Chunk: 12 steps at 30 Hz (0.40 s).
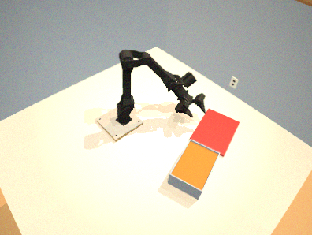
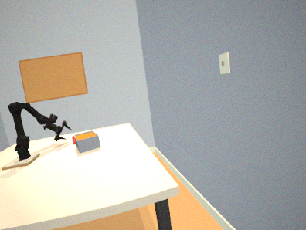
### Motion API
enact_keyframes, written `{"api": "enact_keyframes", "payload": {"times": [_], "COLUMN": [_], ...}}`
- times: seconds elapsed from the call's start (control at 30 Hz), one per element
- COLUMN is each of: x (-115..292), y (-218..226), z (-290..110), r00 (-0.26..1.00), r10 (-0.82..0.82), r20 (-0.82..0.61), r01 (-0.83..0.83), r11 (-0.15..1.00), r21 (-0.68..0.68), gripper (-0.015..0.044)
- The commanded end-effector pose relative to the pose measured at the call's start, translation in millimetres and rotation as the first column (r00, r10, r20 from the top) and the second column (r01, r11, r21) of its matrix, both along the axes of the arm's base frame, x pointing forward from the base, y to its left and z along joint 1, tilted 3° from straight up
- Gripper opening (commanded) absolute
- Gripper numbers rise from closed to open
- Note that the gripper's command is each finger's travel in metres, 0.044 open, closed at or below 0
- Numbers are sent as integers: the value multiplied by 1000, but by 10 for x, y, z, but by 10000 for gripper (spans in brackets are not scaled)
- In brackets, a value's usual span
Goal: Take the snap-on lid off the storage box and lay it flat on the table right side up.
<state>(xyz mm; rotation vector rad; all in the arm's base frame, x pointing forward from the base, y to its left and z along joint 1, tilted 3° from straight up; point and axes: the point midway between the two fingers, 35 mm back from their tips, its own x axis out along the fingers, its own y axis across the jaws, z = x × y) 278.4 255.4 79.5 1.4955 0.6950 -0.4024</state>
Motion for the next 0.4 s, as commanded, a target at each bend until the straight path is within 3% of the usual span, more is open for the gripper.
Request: {"api": "enact_keyframes", "payload": {"times": [0.0,0.37], "x": [-88,-306], "y": [-31,-67], "z": [-13,-16], "r00": [1000,1000], "r10": [-3,-3], "r20": [-2,-4], "r01": [3,3], "r11": [1000,1000], "r21": [-2,-3], "gripper": [440,440]}}
